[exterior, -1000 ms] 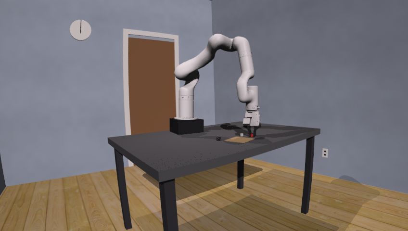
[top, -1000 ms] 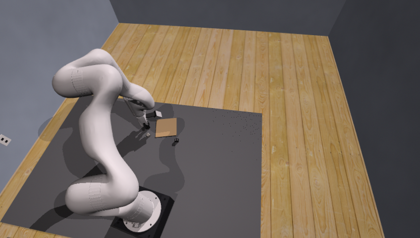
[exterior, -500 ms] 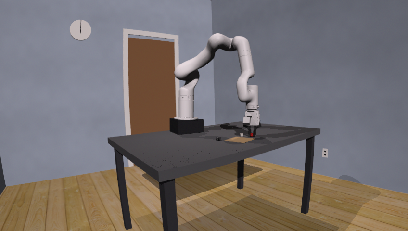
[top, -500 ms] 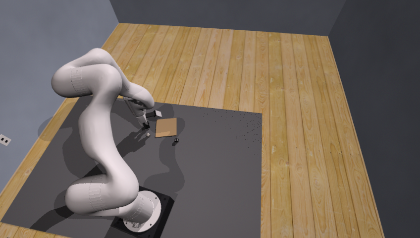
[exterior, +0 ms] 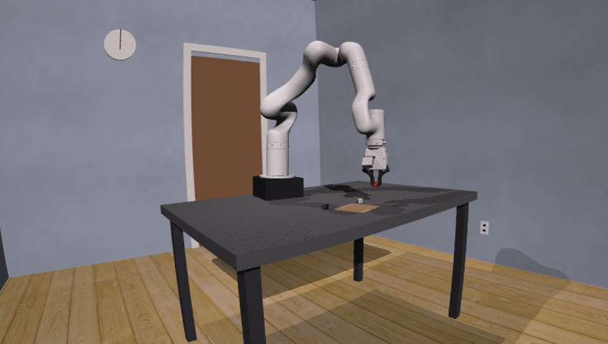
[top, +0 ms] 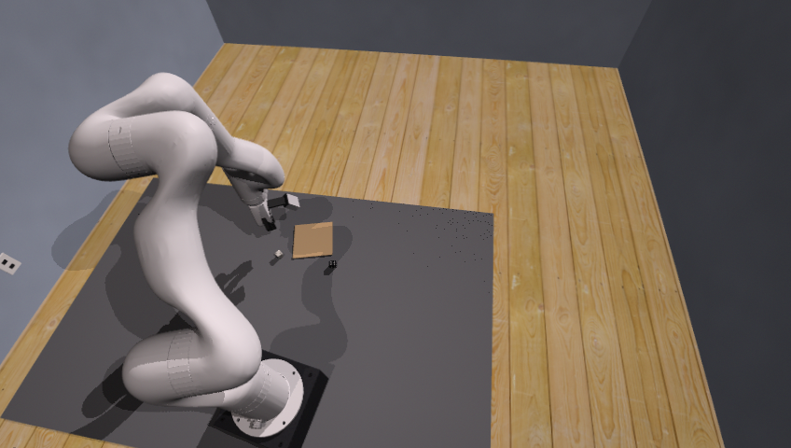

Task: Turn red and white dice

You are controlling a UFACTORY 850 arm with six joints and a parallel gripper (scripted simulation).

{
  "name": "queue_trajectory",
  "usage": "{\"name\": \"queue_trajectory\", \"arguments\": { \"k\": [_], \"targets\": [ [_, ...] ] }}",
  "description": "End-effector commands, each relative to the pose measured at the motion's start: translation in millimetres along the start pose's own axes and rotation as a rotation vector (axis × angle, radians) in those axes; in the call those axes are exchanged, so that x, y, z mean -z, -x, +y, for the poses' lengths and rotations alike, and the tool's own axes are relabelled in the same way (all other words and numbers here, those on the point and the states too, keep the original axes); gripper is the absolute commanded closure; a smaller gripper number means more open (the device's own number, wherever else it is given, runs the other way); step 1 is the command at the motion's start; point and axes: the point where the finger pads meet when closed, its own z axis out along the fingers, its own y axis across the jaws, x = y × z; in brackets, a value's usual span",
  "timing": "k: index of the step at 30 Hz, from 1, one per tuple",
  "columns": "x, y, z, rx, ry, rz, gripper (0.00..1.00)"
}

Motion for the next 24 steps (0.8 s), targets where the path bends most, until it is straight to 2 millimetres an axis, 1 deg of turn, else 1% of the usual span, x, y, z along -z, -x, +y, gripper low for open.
{"name": "queue_trajectory", "arguments": {
  "k": [1, 13, 14, 15, 16, 17, 18, 19, 20, 21, 22, 23, 24],
  "targets": [
    [20.1, 0.1, -0.3, 0.0, -0.001, 0.001, 0.85],
    [21.8, -1.3, 0.5, -0.005, -0.001, 0.001, 0.85],
    [22.1, -9.2, 4.9, -0.031, -0.001, 0.001, 0.85],
    [22.7, -25.2, 14.5, -0.086, -0.001, 0.001, 0.85],
    [23.6, -46.6, 28.7, -0.162, -0.001, 0.0, 0.85],
    [23.6, -46.6, 28.7, -0.162, -0.001, 0.0, 0.85],
    [24.3, -63.3, 40.9, -0.224, -0.001, 0.0, 0.85],
    [24.5, -69.2, 45.5, -0.247, -0.001, 0.0, 0.85],
    [24.5, -69.2, 45.5, -0.247, -0.001, 0.0, 0.85],
    [25.4, -88.5, 61.6, -0.323, -0.001, 0.001, 0.85],
    [25.4, -88.5, 61.6, -0.323, -0.001, 0.001, 0.85],
    [26.0, -101.6, 73.5, -0.378, -0.001, 0.001, 0.85],
    [26.0, -101.6, 73.5, -0.378, -0.001, 0.001, 0.85]
  ]
}}
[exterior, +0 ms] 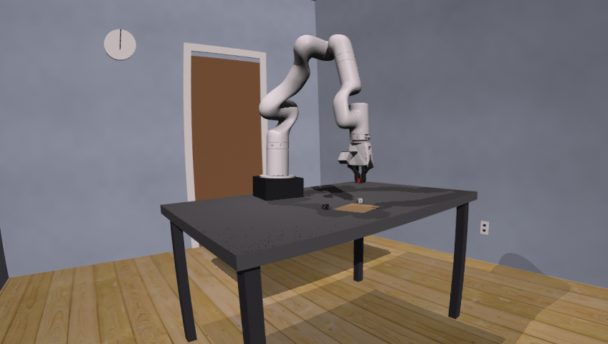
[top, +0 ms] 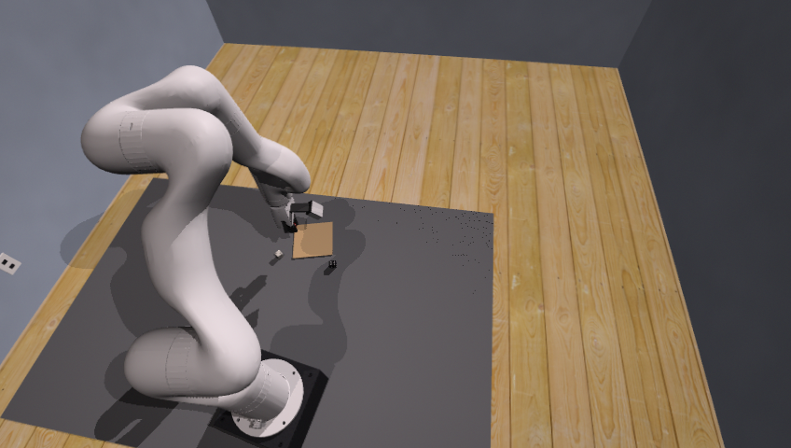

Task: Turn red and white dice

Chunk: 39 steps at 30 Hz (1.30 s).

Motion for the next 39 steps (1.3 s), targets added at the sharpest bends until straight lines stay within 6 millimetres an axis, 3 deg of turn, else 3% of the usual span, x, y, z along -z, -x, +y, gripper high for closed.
{"name": "queue_trajectory", "arguments": {
  "k": [1, 21, 26, 35, 39],
  "targets": [
    [3.2, -40.1, 16.3, -0.127, -0.004, 0.002, 0.85],
    [-1.3, -41.4, 17.0, -0.131, -0.004, 0.002, 0.85],
    [-18.5, -41.4, 16.8, -0.131, -0.004, 0.002, 0.85],
    [-66.5, -41.5, 16.2, -0.131, -0.004, 0.002, 0.85],
    [-74.3, -41.5, 16.2, -0.131, -0.004, 0.002, 0.85]
  ]
}}
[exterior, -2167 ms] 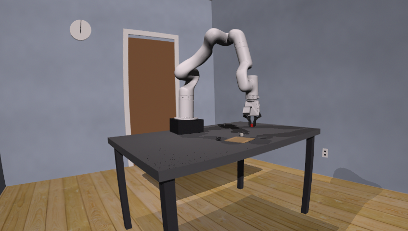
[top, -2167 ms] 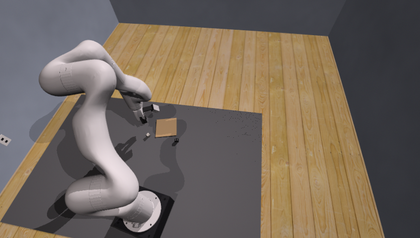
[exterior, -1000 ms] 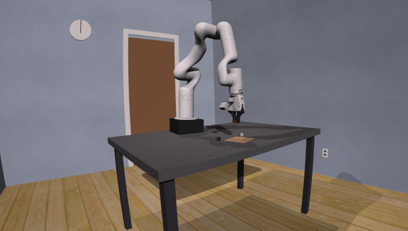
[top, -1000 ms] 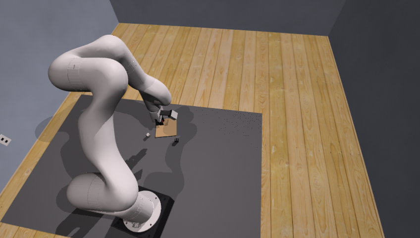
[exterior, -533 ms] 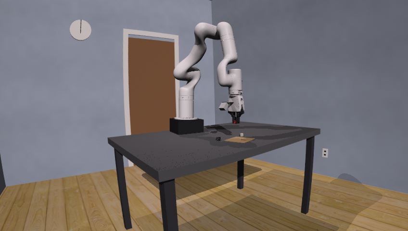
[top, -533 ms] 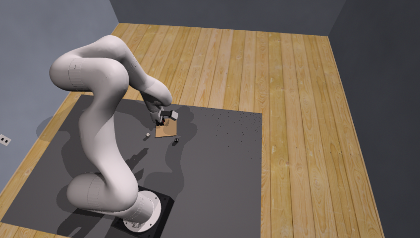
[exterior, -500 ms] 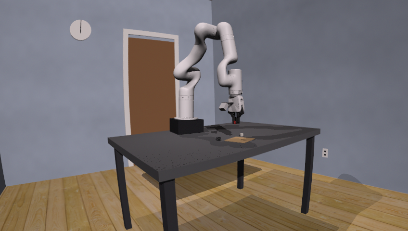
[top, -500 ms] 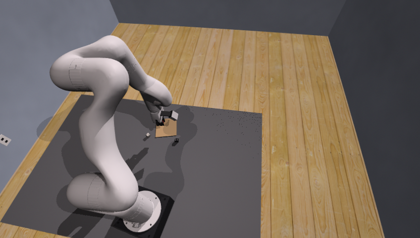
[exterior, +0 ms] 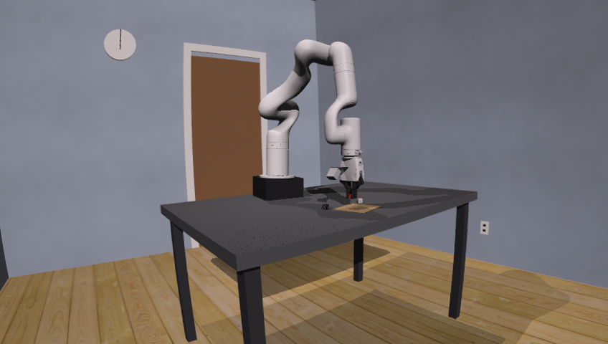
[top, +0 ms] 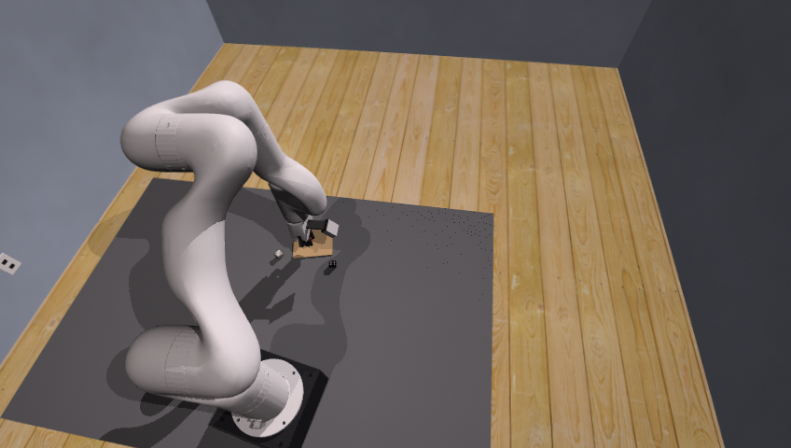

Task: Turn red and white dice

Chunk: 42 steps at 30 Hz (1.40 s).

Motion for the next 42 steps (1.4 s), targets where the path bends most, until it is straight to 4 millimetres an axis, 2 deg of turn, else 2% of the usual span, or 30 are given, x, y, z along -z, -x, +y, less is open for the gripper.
{"name": "queue_trajectory", "arguments": {
  "k": [1, 10, 42],
  "targets": [
    [-14.6, 0.3, -2.3, 0.0, -0.004, -0.004, 0.85],
    [-29.3, 0.3, -2.5, 0.0, -0.004, -0.004, 0.85],
    [-30.0, 0.3, -2.5, 0.0, -0.004, -0.004, 0.85]
  ]
}}
